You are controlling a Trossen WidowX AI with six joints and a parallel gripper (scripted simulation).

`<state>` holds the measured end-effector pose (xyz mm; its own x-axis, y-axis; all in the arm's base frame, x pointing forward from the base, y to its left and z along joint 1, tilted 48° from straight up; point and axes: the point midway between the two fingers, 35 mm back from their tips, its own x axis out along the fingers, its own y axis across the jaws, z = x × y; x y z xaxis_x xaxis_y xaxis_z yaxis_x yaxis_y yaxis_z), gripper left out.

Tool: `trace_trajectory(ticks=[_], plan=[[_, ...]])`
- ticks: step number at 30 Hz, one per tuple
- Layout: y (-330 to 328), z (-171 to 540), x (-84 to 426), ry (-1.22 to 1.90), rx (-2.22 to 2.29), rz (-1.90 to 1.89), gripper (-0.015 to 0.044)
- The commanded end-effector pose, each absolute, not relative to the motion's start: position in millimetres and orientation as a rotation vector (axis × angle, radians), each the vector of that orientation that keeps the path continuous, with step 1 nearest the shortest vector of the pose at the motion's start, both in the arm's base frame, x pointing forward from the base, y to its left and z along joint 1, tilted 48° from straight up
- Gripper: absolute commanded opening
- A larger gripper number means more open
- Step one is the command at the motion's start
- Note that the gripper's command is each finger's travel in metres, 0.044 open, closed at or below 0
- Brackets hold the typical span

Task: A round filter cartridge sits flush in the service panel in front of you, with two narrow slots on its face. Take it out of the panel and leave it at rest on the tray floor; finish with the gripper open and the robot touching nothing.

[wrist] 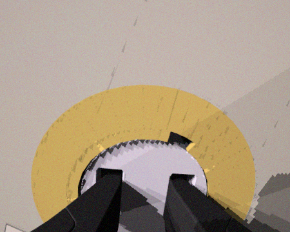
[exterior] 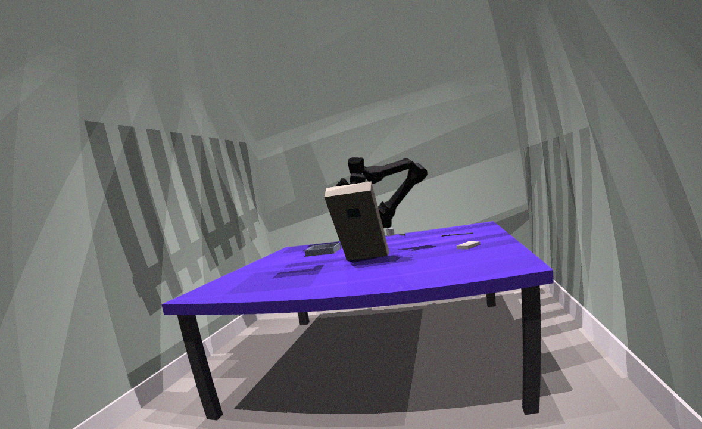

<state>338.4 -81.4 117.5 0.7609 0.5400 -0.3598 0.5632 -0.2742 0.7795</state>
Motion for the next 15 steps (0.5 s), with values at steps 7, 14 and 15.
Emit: trace_trajectory(ticks=[7, 14, 15], plan=[[-77.3, 115.7, 343.0, 0.795, 1.606, 0.101, 0.0], [-77.4, 115.7, 343.0, 0.752, 1.375, 0.191, 0.0], [-77.4, 115.7, 343.0, 0.746, 1.342, 0.203, 0.0]])
